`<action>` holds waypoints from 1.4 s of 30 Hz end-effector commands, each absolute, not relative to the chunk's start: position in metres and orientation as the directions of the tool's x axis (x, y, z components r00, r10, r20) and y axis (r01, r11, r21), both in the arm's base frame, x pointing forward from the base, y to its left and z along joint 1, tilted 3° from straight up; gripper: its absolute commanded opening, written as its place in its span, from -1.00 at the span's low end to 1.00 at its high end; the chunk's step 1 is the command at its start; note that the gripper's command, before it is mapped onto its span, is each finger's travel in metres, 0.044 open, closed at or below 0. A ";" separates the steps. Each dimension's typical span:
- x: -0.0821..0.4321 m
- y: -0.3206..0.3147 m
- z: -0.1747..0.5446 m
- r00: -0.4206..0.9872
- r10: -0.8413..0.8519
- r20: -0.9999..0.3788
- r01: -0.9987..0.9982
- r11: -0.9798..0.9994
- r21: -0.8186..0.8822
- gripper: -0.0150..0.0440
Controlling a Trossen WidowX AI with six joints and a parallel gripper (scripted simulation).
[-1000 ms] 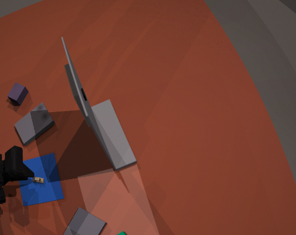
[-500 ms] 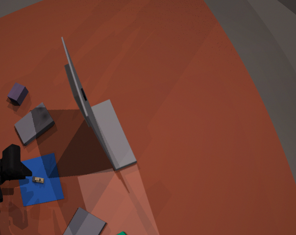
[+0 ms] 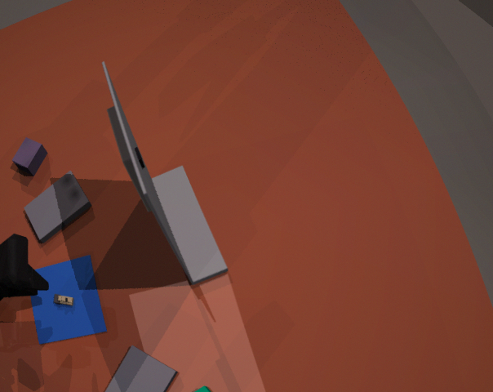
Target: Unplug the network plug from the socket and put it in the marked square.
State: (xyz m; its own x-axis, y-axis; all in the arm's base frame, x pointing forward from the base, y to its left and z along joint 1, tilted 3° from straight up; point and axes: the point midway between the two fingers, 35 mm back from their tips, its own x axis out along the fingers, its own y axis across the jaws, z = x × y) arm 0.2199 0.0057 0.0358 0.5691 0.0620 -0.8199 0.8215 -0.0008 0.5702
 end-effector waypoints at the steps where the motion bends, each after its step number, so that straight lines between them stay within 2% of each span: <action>1: 0.222 0.006 0.044 0.578 0.066 -0.813 0.815 0.003 0.580 0.04; 42: 0.214 0.001 0.111 0.570 0.062 -0.819 0.821 0.000 0.571 0.04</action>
